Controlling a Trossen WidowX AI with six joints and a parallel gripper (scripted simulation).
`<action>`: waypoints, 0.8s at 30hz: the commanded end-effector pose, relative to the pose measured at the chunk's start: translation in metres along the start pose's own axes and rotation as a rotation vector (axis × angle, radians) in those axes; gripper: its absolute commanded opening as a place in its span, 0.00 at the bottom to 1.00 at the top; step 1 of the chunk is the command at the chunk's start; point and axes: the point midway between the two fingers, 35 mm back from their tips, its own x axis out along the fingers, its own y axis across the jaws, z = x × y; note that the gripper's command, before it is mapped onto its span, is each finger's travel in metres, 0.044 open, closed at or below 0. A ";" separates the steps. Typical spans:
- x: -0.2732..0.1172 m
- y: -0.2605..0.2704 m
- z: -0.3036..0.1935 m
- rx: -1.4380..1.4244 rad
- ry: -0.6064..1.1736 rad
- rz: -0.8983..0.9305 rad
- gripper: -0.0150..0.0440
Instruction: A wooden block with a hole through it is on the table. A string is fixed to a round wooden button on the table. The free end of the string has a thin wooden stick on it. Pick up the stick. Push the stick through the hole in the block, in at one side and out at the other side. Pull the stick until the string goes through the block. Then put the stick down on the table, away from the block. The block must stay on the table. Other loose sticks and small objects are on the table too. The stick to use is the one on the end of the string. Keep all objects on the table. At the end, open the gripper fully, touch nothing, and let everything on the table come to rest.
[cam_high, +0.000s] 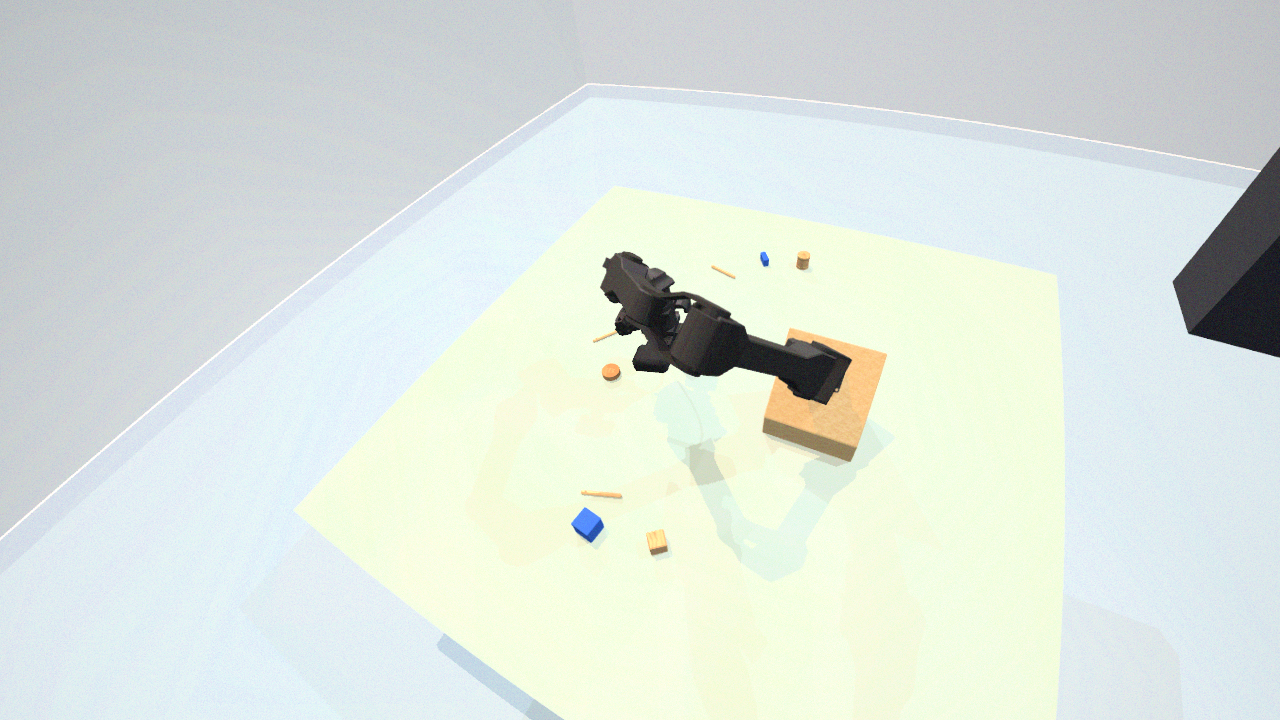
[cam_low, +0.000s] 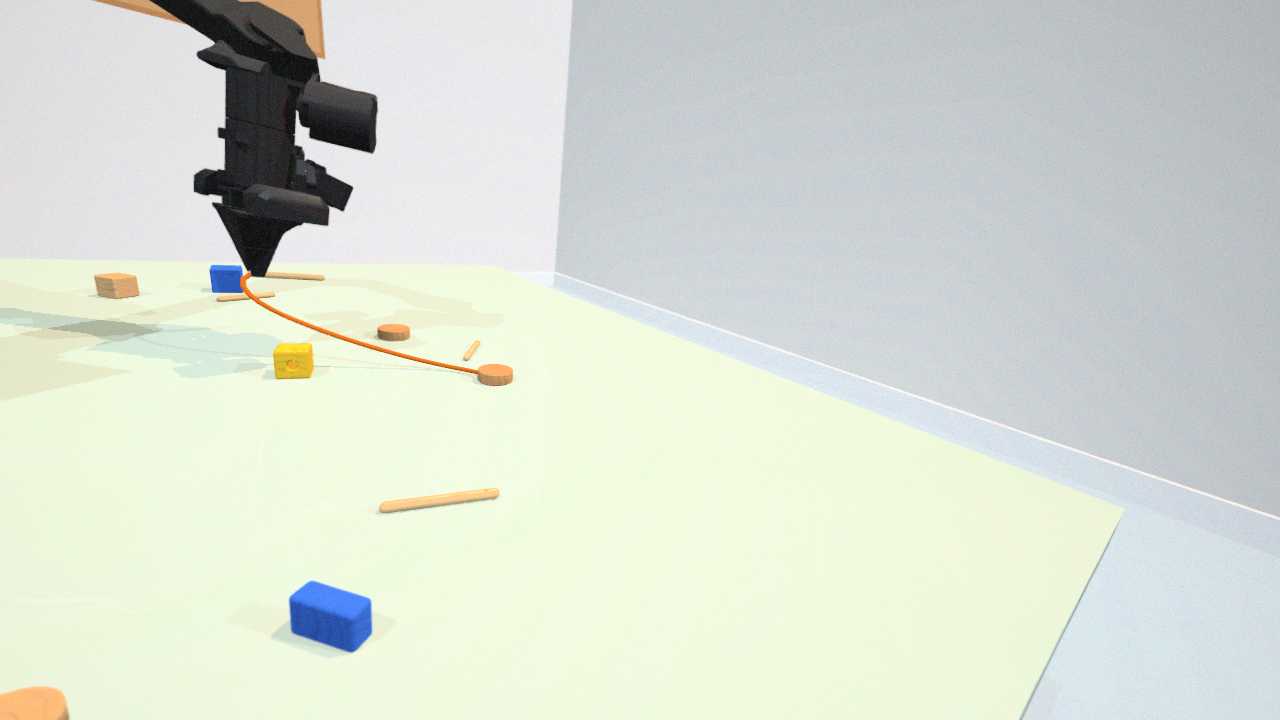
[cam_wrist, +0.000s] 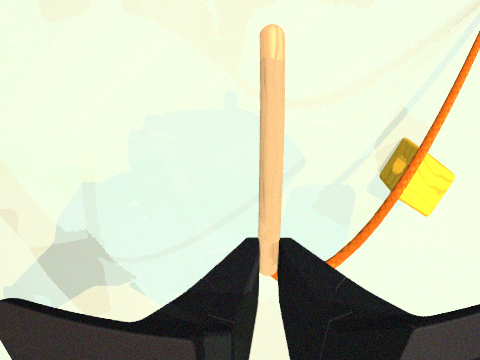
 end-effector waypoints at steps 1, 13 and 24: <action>-0.003 -0.002 0.002 0.138 0.007 -0.001 0.25; -0.009 -0.006 0.004 0.598 0.029 0.003 0.25; -0.015 -0.010 0.006 1.020 0.052 -0.002 0.25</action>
